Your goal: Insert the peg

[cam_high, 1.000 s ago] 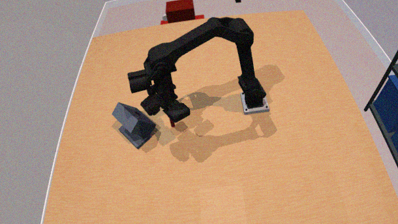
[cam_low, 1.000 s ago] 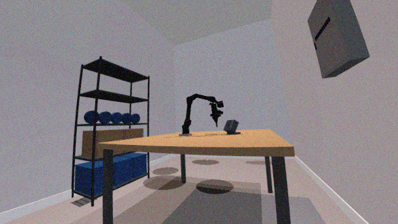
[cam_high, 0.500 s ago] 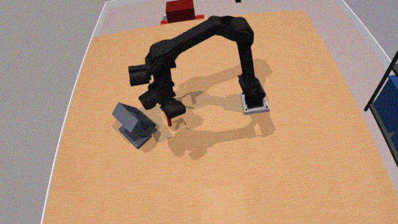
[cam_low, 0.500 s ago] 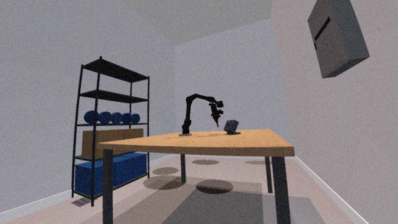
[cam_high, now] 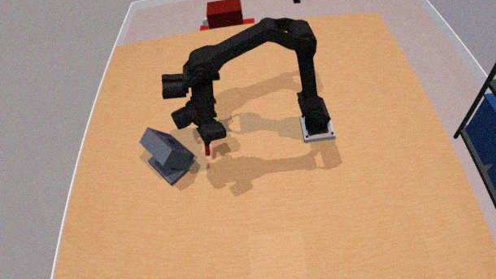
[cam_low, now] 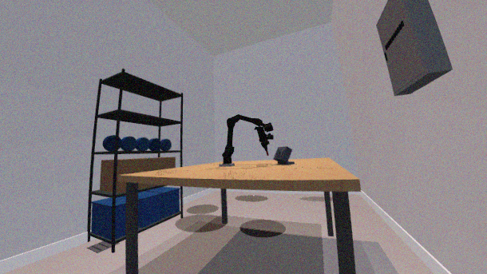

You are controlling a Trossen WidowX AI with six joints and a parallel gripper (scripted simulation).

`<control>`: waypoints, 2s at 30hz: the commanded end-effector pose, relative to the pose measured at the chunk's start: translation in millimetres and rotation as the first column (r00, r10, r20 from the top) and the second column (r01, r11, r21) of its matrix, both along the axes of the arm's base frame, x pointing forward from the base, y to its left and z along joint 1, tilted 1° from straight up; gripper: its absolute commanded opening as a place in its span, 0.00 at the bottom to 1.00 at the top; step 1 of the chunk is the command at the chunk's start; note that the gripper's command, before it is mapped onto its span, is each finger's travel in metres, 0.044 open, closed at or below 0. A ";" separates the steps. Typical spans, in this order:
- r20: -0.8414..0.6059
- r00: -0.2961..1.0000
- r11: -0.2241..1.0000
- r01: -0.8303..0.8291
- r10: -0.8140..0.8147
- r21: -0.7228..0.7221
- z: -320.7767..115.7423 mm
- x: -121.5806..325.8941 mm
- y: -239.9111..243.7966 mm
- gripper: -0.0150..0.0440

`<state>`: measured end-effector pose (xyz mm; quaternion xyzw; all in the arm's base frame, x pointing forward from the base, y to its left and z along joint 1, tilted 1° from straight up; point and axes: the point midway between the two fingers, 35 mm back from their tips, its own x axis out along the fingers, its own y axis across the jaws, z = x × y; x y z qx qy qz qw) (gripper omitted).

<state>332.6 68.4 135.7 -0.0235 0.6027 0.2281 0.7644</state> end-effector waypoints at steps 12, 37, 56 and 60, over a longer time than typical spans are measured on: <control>0.016 0.995 0.991 0.093 -0.095 0.092 -0.6 6.1 -12.1 0.25; 0.039 0.969 0.943 0.227 -0.243 0.244 2.6 16.3 -36.5 0.25; 0.049 0.938 0.883 0.306 -0.344 0.355 6.9 21.4 -56.8 0.25; 0.051 0.930 0.869 0.320 -0.364 0.378 8.0 22.1 -61.3 0.25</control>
